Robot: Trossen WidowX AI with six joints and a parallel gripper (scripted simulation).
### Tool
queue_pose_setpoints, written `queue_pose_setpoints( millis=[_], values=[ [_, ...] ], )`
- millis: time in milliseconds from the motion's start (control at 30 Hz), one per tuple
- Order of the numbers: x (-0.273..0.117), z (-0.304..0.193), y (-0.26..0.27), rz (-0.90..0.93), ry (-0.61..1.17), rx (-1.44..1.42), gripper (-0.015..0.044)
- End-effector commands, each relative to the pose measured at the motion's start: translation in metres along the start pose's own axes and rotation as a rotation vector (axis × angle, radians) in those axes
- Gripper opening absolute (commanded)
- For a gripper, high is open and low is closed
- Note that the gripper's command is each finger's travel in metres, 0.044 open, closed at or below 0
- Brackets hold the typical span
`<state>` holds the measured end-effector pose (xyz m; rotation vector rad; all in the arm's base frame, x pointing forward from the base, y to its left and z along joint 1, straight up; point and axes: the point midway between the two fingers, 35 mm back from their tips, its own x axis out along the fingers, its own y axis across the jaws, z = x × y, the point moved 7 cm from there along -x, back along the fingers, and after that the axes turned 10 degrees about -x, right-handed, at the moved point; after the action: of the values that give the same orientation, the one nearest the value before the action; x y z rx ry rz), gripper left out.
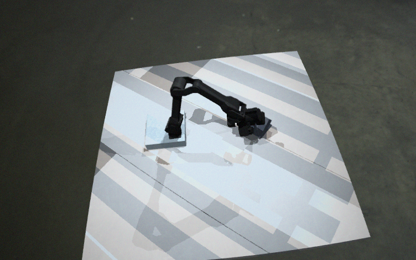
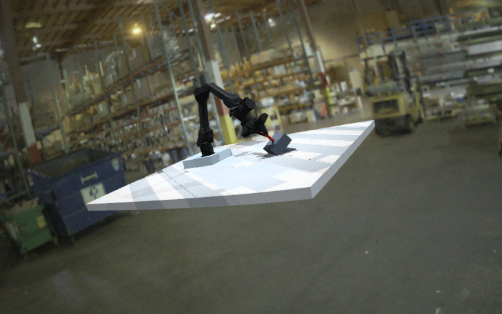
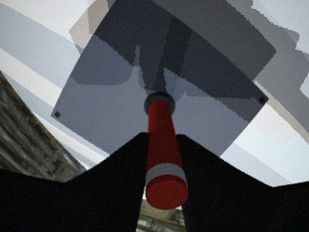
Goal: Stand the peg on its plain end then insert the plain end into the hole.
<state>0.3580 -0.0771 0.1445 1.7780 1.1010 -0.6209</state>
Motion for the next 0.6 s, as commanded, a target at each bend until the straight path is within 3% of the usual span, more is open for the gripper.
queue_pose_setpoints(
  millis=[0,567],
  values=[
    [0.003,0.0004,-0.0009,-0.004,-0.002,0.007,0.0],
    [0.0101,0.0009,-0.0006,-0.004,-0.001,0.007,0.0]
  ],
)
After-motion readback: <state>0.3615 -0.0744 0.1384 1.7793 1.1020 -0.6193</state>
